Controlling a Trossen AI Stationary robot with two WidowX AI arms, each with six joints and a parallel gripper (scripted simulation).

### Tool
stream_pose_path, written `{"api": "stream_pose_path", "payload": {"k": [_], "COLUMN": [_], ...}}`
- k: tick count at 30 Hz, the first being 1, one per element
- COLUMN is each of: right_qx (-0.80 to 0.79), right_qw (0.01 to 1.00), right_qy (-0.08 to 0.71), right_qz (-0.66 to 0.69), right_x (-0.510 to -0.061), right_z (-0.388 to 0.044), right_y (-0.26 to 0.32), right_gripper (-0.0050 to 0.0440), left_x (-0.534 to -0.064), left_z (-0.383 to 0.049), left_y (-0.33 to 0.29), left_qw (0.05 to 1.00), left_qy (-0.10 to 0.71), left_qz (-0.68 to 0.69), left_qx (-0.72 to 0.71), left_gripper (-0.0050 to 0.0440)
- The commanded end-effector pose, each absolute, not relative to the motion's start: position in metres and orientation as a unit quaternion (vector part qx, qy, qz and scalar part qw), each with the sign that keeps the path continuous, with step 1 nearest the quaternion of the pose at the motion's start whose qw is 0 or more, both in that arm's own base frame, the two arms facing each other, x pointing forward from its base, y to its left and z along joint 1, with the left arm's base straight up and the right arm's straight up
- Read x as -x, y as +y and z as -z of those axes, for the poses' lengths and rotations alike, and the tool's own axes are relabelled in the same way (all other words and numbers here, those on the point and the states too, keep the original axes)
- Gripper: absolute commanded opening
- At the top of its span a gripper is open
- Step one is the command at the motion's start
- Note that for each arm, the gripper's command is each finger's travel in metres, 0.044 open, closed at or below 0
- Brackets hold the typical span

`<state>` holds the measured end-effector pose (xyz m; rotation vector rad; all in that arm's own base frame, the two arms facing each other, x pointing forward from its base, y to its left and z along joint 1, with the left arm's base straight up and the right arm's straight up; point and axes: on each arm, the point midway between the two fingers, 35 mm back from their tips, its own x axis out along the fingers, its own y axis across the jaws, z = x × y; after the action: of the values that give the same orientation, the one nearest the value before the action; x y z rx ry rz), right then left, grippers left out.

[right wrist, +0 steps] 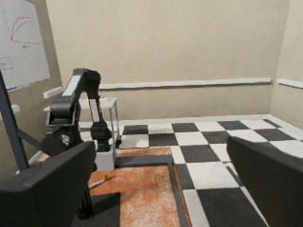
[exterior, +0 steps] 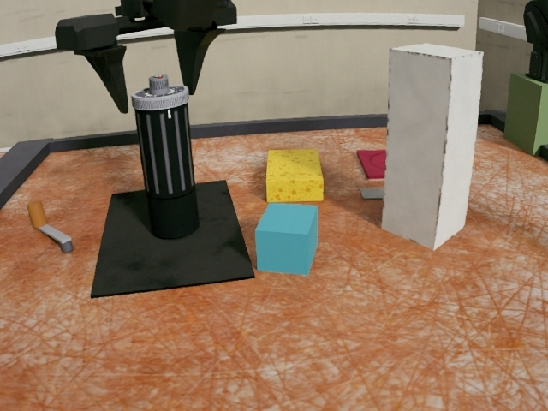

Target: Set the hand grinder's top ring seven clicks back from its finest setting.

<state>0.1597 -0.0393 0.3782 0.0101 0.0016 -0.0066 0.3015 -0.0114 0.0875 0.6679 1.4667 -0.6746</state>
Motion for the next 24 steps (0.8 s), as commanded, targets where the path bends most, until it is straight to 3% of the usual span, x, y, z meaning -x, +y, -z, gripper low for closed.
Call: {"api": "stream_pose_path", "payload": {"k": [1,16,24], "right_qx": [-0.002,-0.002,-0.002], "right_qw": [1.000,1.000,1.000], "right_qy": [0.000,0.000,0.000], "right_qz": [0.002,0.002,0.002], "right_x": [-0.1597,-0.1597,-0.1597], "right_z": [-0.3816,-0.3816,-0.3816], "right_y": [-0.0385,-0.0385,-0.0385], "right_gripper": [0.0400,0.0400,0.0400], "left_x": [-0.3068,-0.3073,-0.3073], "left_z": [-0.0974,-0.0977,-0.0976], "left_y": [-0.0130,-0.0135,-0.0135], "left_qw": [0.634,0.413,0.371], "left_qy": [0.612,0.400,0.359], "left_qz": [0.332,0.571,0.597], "left_qx": [-0.337,-0.587,-0.614], "left_gripper": [0.0400,0.0400,0.0400]}}
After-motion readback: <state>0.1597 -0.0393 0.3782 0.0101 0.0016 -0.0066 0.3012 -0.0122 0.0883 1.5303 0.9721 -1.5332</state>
